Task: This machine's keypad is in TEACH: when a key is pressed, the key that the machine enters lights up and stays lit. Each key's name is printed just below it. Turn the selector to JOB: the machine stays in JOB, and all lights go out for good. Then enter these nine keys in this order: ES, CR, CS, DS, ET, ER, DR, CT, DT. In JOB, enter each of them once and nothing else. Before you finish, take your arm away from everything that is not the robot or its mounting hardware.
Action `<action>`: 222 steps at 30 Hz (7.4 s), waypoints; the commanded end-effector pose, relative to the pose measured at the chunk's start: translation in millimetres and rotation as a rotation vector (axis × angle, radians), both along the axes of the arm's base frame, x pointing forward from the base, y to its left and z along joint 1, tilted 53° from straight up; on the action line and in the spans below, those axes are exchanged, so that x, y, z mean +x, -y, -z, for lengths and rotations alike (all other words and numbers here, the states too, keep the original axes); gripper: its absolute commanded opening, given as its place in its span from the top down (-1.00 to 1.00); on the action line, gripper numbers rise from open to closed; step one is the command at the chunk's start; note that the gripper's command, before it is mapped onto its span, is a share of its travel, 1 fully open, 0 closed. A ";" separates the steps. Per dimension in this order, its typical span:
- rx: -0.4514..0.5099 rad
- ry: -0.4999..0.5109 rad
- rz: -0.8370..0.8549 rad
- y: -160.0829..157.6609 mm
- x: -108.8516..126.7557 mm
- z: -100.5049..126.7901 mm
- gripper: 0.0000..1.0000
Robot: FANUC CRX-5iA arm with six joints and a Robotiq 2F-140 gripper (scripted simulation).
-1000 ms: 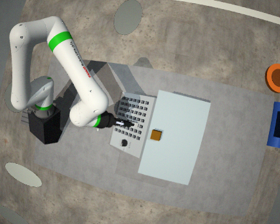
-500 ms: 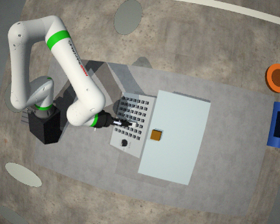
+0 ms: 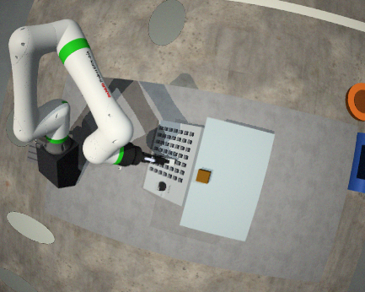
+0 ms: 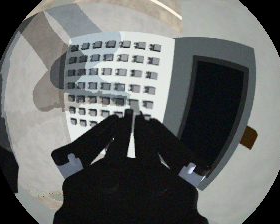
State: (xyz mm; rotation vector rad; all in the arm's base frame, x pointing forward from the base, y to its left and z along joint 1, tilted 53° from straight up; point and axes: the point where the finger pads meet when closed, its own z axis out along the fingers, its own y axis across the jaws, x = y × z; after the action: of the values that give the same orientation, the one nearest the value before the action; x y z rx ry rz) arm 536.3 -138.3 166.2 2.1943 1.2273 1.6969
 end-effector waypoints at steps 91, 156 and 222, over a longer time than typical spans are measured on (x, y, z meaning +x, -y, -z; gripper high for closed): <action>0.000 0.000 0.001 -33.4 7.8 28.9 1.00; 0.000 0.000 0.001 -25.7 -9.9 21.3 1.00; 0.000 0.000 0.001 -21.7 -18.9 17.4 1.00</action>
State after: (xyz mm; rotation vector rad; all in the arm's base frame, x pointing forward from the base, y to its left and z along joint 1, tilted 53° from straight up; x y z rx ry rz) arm 517.5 -116.3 148.8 2.1941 1.2267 1.6968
